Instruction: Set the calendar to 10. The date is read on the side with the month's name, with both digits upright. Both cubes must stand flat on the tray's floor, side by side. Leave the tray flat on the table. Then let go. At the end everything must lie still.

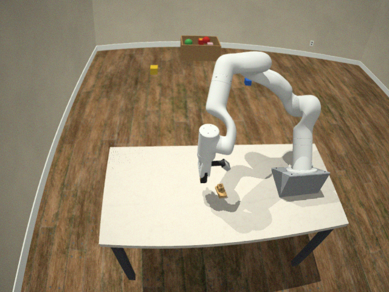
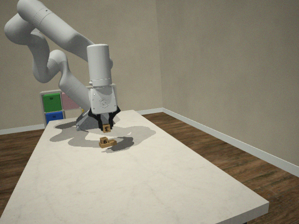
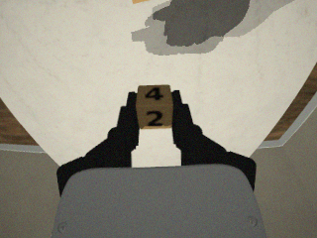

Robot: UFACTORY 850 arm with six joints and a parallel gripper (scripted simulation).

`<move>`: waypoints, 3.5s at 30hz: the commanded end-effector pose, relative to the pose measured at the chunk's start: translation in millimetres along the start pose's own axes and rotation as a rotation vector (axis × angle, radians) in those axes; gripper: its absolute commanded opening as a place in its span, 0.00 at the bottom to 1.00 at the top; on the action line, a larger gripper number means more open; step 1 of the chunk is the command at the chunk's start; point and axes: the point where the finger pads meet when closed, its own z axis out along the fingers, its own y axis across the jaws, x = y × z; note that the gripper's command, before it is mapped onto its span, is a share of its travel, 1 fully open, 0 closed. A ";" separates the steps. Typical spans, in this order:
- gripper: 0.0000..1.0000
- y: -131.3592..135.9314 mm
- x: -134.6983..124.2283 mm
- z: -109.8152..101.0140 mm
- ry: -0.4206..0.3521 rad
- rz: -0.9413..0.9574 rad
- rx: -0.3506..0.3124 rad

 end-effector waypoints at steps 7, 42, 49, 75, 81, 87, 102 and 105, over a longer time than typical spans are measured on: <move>0.27 0.1 -0.7 20.7 -0.001 0.000 0.000; 0.27 0.1 -1.1 91.8 -0.001 0.000 0.000; 0.27 0.1 -1.1 91.8 -0.001 0.000 0.000; 0.27 -0.1 -1.3 91.8 -0.001 0.000 0.000; 0.27 -0.4 -1.8 91.8 -0.001 0.001 0.000; 0.27 -0.5 -1.9 91.8 -0.001 0.001 0.000; 0.27 -0.5 -1.9 91.8 -0.001 0.001 0.000; 0.27 -0.5 -1.9 91.8 -0.001 0.001 0.000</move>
